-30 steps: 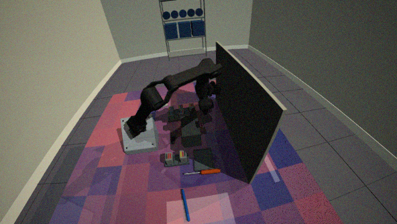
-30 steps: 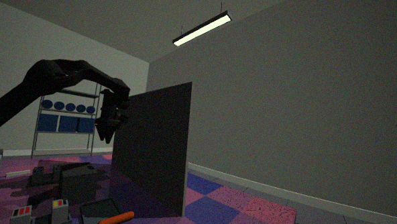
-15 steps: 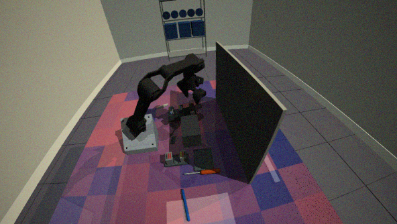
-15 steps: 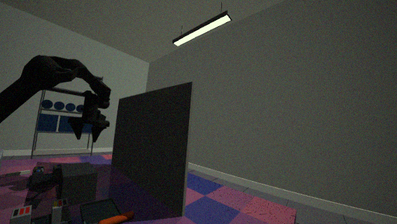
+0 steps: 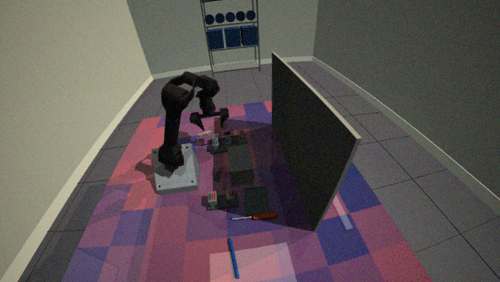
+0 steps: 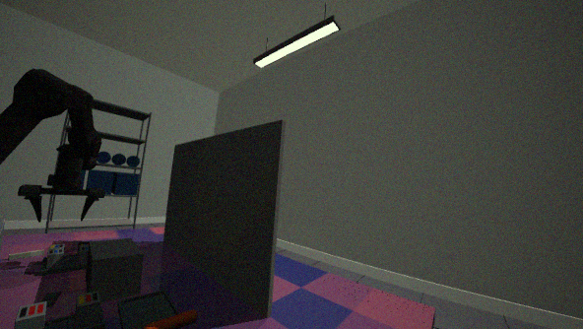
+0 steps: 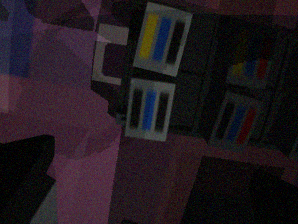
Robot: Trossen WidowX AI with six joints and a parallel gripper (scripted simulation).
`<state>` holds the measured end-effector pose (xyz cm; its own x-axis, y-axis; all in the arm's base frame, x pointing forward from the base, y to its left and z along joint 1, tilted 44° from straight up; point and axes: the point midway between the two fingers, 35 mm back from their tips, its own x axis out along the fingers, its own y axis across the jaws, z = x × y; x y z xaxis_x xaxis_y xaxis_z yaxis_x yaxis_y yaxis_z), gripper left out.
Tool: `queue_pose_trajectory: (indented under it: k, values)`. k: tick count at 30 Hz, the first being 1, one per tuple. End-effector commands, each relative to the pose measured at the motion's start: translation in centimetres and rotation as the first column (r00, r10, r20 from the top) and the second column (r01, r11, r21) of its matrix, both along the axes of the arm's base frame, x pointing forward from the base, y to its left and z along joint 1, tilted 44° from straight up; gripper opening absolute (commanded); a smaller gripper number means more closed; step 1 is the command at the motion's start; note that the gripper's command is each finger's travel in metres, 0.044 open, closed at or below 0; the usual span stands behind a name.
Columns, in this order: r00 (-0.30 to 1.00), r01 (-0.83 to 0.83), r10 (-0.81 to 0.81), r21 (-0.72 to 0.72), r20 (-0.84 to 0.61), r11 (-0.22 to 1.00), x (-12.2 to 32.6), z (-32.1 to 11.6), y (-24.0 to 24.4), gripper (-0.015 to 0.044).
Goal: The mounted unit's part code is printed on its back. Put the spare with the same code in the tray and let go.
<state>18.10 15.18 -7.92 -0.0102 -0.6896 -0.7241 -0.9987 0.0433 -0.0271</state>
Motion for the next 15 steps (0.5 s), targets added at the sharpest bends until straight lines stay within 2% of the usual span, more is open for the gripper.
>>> queue_pose_trajectory:
  k: [1,3,8,15]
  values:
    - [0.999,-0.025,0.025,0.007,-0.029,1.000,-0.4,-0.3,-0.1,0.0440]
    - [0.999,-0.025,0.025,0.007,-0.029,1.000,-0.4,-0.3,-0.1,0.0440]
    - [0.999,-0.025,0.025,0.006,-0.029,1.000,-0.7,-2.3,-2.5,0.0309]
    - [0.999,-0.025,0.025,0.005,-0.028,1.000,-0.8,-2.9,-3.3,0.0300]
